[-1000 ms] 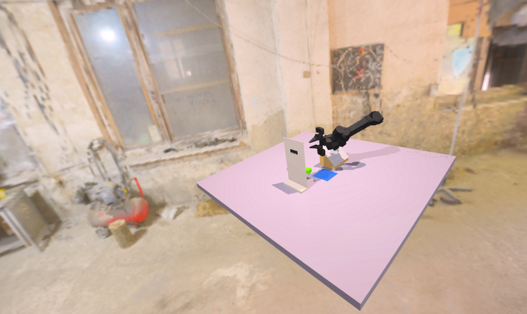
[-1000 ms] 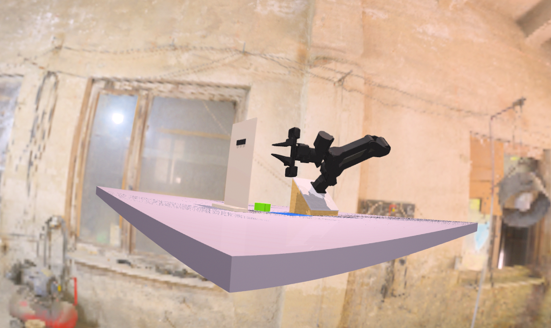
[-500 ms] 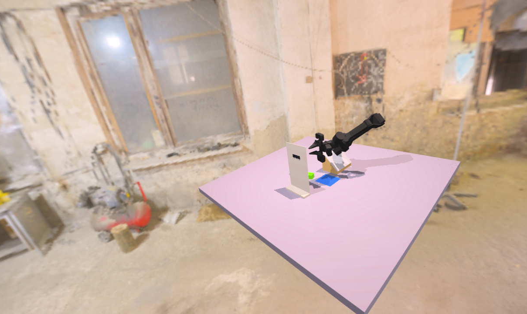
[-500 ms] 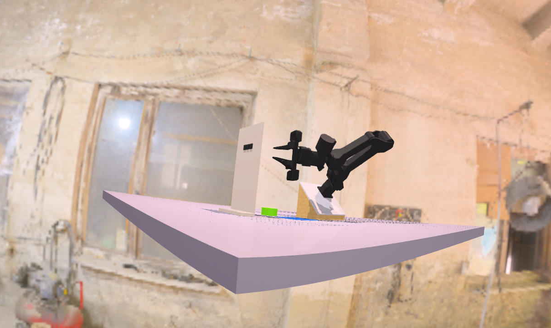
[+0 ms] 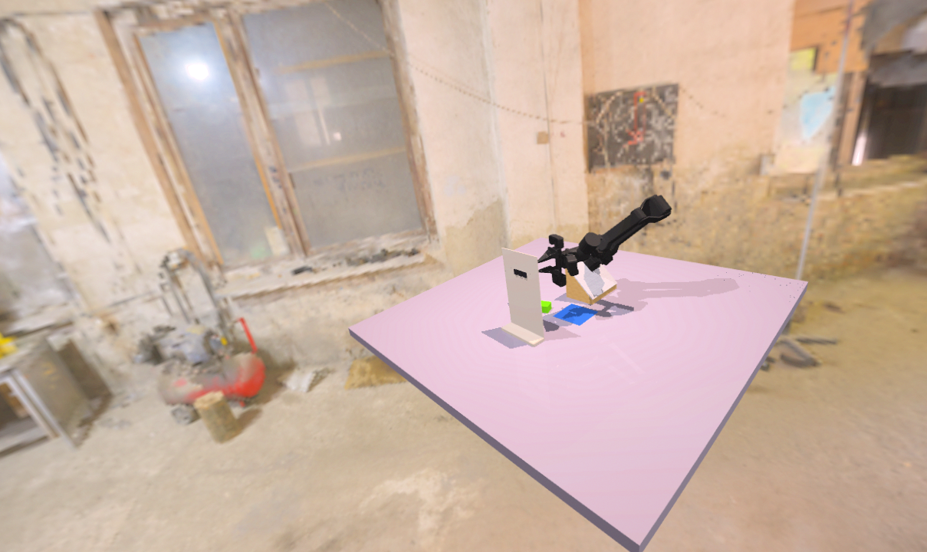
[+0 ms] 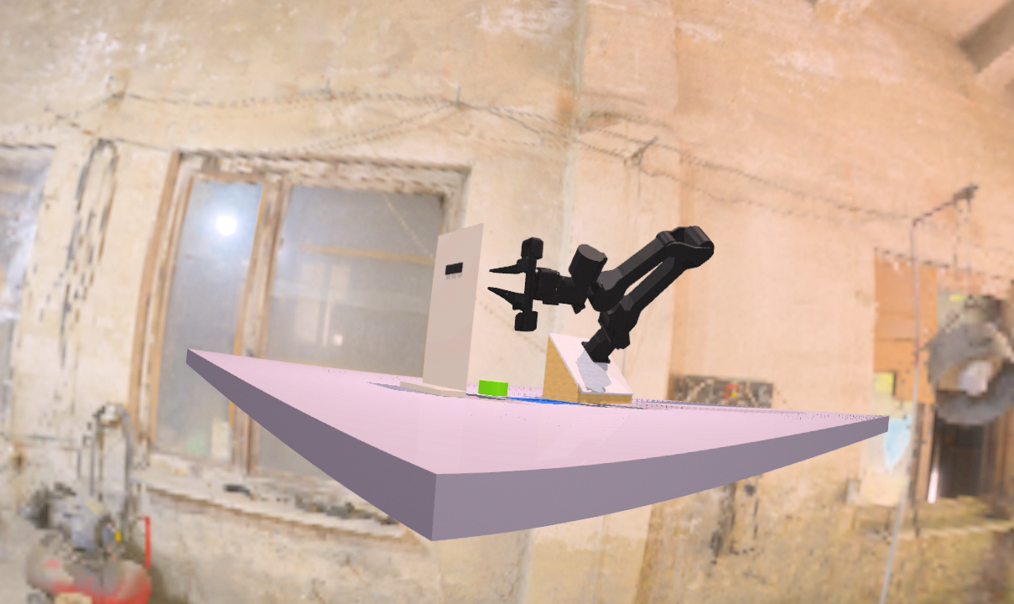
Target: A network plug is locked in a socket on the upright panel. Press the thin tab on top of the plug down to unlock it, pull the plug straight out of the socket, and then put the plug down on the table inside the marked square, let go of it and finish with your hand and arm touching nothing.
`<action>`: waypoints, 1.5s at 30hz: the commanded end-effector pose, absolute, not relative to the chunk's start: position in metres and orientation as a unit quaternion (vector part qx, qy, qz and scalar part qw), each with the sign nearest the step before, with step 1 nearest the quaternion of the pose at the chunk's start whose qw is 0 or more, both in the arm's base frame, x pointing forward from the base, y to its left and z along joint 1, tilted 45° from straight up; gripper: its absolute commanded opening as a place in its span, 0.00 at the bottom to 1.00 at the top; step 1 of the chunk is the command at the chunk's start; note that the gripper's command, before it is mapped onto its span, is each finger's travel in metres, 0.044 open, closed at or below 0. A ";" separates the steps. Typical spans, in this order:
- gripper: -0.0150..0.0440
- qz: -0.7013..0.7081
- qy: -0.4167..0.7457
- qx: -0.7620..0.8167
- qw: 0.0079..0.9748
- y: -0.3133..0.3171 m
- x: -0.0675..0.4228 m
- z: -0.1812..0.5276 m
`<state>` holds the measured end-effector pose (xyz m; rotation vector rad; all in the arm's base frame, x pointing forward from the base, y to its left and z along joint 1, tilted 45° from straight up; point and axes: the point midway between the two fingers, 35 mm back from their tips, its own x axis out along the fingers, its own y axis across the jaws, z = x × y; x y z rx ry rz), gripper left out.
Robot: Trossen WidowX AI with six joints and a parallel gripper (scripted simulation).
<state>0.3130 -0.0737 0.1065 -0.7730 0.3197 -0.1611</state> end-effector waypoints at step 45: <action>0.52 -0.083 0.150 -0.374 0.912 -0.079 0.375 0.107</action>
